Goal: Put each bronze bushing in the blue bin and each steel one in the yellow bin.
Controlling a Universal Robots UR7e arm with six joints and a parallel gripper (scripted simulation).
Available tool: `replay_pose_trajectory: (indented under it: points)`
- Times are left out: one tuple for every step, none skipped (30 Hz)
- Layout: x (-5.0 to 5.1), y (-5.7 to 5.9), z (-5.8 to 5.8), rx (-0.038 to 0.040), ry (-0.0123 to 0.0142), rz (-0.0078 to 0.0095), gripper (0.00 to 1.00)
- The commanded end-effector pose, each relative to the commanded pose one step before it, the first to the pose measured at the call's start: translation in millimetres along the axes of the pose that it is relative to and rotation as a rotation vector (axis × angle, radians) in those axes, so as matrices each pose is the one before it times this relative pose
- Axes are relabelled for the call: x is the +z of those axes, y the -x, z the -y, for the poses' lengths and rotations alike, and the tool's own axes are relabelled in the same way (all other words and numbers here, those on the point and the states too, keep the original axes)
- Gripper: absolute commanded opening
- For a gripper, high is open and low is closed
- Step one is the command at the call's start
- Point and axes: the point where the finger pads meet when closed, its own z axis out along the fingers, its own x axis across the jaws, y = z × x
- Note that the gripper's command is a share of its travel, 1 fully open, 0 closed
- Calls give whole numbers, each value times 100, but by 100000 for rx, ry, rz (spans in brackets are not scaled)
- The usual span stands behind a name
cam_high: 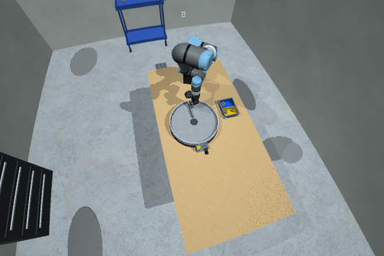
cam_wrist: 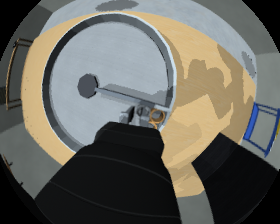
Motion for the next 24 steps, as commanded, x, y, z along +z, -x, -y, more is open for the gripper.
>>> replay_pose_trajectory:
  points:
    - [65, 33, 24, -14, -103, 126, 40]
    - [0, 0, 0, 0, 0, 0, 40]
    - [0, 0, 0, 0, 0, 0, 40]
    - [0, 0, 0, 0, 0, 0, 40]
    - [111, -2, -3, 1, 13, -15, 40]
    - [136, 0, 0, 0, -1, 1, 40]
    - [136, 0, 0, 0, -1, 1, 40]
    - [136, 0, 0, 0, -1, 1, 40]
    - [136, 0, 0, 0, -1, 1, 40]
    - [0, 0, 0, 0, 0, 0, 40]
    - [0, 0, 0, 0, 0, 0, 40]
    - [0, 0, 0, 0, 0, 0, 40]
    - [0, 0, 0, 0, 0, 0, 40]
    - [0, 0, 0, 0, 0, 0, 40]
    - [136, 0, 0, 0, -1, 1, 40]
    - [136, 0, 0, 0, -1, 1, 40]
    - [136, 0, 0, 0, -1, 1, 40]
    - [136, 0, 0, 0, -1, 1, 40]
    - [136, 0, 0, 0, -1, 1, 40]
    - [0, 0, 0, 0, 0, 0, 40]
    - [0, 0, 0, 0, 0, 0, 40]
    - [0, 0, 0, 0, 0, 0, 40]
    - [136, 0, 0, 0, -1, 1, 40]
    - [136, 0, 0, 0, -1, 1, 40]
